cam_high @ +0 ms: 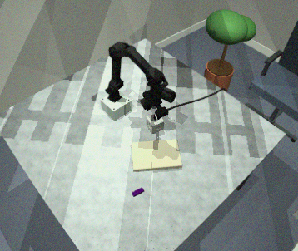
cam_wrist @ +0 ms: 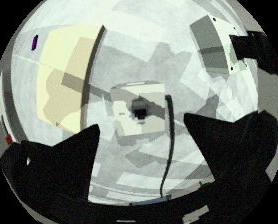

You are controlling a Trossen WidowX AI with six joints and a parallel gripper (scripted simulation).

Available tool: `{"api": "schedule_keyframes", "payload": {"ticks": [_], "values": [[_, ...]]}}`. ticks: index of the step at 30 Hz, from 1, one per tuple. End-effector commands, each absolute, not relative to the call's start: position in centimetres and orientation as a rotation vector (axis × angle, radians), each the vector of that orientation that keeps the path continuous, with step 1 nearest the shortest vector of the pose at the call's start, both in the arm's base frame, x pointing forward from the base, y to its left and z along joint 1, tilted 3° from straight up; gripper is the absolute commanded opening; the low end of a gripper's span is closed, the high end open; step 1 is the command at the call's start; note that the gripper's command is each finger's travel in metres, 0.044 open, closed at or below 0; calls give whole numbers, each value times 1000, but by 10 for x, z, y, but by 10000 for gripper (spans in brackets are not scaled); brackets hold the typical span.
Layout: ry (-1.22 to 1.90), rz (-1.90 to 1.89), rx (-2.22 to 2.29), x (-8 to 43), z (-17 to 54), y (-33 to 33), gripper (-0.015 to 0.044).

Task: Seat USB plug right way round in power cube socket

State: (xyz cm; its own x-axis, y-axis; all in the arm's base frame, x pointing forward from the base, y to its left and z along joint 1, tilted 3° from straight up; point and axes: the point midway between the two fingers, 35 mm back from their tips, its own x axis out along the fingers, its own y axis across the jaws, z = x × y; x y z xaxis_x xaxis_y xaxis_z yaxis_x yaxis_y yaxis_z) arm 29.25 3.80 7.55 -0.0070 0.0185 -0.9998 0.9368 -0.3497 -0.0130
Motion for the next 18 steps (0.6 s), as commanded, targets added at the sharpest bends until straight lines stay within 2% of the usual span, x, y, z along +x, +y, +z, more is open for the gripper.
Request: {"api": "schedule_keyframes", "payload": {"ticks": [1,18], "values": [[1043,-1474,1478,292,70,39,440],[1043,-1474,1478,292,54,39,440]]}}
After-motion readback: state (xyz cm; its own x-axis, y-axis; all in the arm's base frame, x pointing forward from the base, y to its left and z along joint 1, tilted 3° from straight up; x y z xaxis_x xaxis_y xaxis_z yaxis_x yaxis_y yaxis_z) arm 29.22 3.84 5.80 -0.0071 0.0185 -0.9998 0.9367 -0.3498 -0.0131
